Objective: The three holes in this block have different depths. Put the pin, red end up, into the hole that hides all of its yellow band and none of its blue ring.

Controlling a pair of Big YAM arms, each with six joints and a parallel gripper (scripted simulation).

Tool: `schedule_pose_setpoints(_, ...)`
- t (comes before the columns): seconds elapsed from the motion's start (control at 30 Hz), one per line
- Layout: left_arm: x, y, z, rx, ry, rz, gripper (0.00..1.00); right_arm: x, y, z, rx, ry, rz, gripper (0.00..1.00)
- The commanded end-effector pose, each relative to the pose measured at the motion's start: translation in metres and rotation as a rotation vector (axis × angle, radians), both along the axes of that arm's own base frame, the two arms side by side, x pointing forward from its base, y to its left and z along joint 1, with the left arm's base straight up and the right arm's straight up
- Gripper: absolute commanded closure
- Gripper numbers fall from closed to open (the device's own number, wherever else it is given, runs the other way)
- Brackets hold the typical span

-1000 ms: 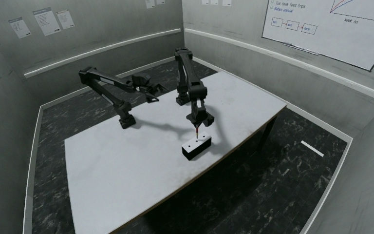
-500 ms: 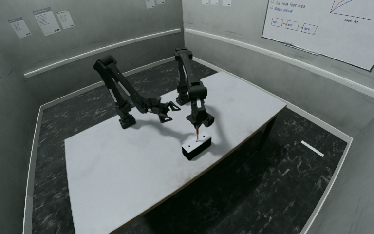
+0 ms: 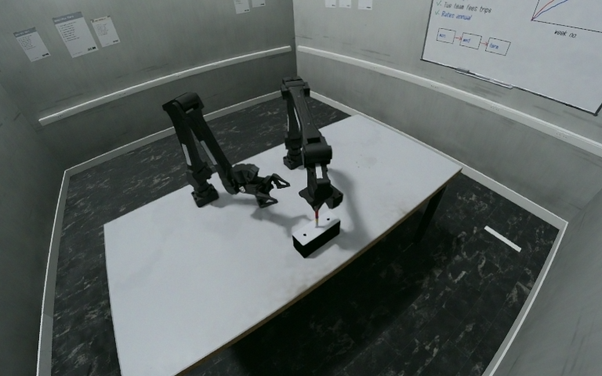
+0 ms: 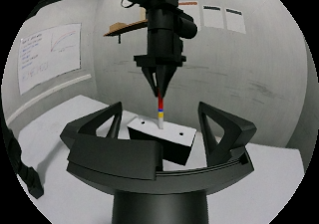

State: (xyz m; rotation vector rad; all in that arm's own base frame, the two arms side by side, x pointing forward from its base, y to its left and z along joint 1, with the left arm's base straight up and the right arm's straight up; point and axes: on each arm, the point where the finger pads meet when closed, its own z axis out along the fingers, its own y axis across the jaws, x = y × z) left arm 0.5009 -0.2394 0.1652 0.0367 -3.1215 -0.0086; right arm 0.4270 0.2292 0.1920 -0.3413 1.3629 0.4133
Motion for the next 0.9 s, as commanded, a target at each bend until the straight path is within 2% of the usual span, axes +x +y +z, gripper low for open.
schedule_pose_setpoints(0.0,0.003,-0.007,0.011,-0.017,-0.037,-0.011,0.95,0.002,-0.005,0.015,0.012,-0.045,-0.012,0.0)
schedule_pose_setpoints(0.07,0.002,-0.007,0.01,-0.016,-0.037,-0.011,0.95,0.002,-0.005,0.015,0.012,-0.045,-0.012,0.0)
schedule_pose_setpoints(0.17,0.003,-0.008,0.025,-0.03,-0.066,-0.007,0.95,0.002,-0.005,0.015,0.012,-0.045,-0.012,0.0)
schedule_pose_setpoints(0.23,0.0,0.002,0.012,-0.021,-0.048,-0.002,0.95,0.002,-0.005,0.015,0.012,-0.045,-0.012,0.0)
schedule_pose_setpoints(0.47,0.003,-0.002,0.021,-0.026,-0.06,-0.005,0.95,0.002,-0.005,0.015,0.012,-0.045,-0.012,0.0)
schedule_pose_setpoints(0.7,0.006,-0.002,-0.004,-0.005,-0.012,0.011,0.95,0.002,-0.005,0.015,0.012,-0.045,-0.012,0.0)
schedule_pose_setpoints(0.87,0.008,-0.003,-0.002,-0.016,-0.035,0.013,0.95,0.002,-0.005,0.015,0.012,-0.045,-0.012,0.0)
